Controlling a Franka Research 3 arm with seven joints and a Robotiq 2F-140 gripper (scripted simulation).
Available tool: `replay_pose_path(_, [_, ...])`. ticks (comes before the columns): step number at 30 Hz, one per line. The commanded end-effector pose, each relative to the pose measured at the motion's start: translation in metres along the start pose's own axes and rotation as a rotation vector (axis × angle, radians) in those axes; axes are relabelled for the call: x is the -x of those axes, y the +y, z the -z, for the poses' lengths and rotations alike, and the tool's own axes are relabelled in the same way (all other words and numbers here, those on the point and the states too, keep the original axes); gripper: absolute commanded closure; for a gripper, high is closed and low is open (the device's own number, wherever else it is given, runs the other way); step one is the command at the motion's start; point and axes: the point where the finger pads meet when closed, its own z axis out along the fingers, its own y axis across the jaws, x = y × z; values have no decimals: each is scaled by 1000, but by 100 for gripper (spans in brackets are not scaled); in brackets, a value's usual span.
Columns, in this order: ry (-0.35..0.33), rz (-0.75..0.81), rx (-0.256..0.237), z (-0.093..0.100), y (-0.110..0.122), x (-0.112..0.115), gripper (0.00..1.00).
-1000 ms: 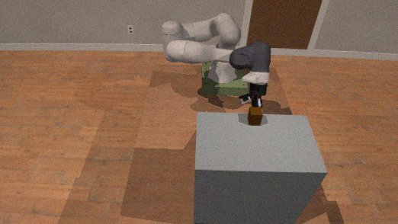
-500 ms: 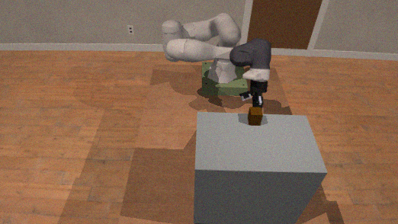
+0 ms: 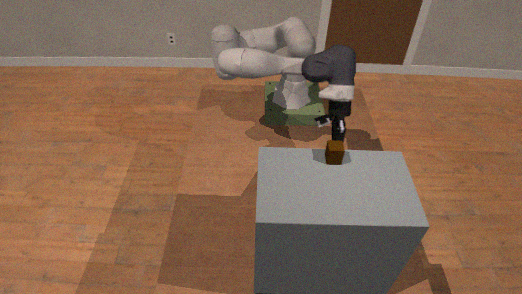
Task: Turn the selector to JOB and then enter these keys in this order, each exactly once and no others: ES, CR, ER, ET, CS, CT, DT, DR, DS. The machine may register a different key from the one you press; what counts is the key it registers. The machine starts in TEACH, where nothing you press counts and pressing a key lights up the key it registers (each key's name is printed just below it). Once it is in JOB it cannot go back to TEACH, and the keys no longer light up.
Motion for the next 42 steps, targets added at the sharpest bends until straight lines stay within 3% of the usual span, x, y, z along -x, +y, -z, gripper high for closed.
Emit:
replay_pose_path(1, [7,-6,4,1,2,-2,90])
replay_pose_path(8, [7,-6,4,2,2,-4,90])
replay_pose_path(17, [7,-6,4,2,2,-34,90])
replay_pose_path(26, [7,-6,5,1,2,-36,90])
replay_pose_path(42, [7,-5,5,-17,2,-37,90])
